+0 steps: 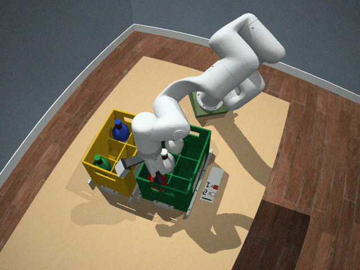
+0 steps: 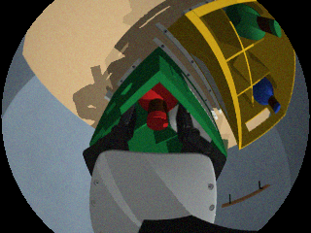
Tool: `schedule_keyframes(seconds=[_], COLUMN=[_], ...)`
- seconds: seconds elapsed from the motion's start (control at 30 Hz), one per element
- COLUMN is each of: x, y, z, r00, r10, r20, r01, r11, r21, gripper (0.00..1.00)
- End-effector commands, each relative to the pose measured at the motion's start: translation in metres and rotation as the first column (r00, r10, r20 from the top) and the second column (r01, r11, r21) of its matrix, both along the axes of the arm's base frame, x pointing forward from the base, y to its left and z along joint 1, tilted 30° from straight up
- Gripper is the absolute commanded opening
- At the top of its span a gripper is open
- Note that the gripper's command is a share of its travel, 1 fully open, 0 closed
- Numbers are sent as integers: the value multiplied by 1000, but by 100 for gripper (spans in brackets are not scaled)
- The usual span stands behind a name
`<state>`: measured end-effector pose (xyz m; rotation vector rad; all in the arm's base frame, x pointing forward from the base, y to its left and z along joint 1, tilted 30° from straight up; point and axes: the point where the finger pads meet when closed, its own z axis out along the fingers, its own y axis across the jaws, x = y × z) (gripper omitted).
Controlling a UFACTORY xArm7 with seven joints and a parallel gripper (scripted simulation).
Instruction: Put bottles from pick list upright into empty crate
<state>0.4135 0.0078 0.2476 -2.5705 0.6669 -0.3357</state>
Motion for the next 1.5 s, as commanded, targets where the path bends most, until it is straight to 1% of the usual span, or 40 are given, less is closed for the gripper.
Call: schedule_keyframes(seconds=[0.0,0.43,0.63,0.7,1.2,1.27,1.47], x=[1,1,-5,-5,-18,-18,-24], y=[-1,-1,-7,-7,-22,-22,-28], z=[2,2,15,15,50,50,64], r00=[1000,1000,1000,1000,1000,1000,1000], r10=[-2,-2,-2,-2,-2,-2,-2], r20=[4,4,4,4,4,4,4], r01=[2,2,2,2,2,2,2], r11=[1000,1000,1000,1000,1000,1000,1000], r21=[0,0,0,0,-1,-1,-1], gripper=[65,65,65,65,65,65,65])
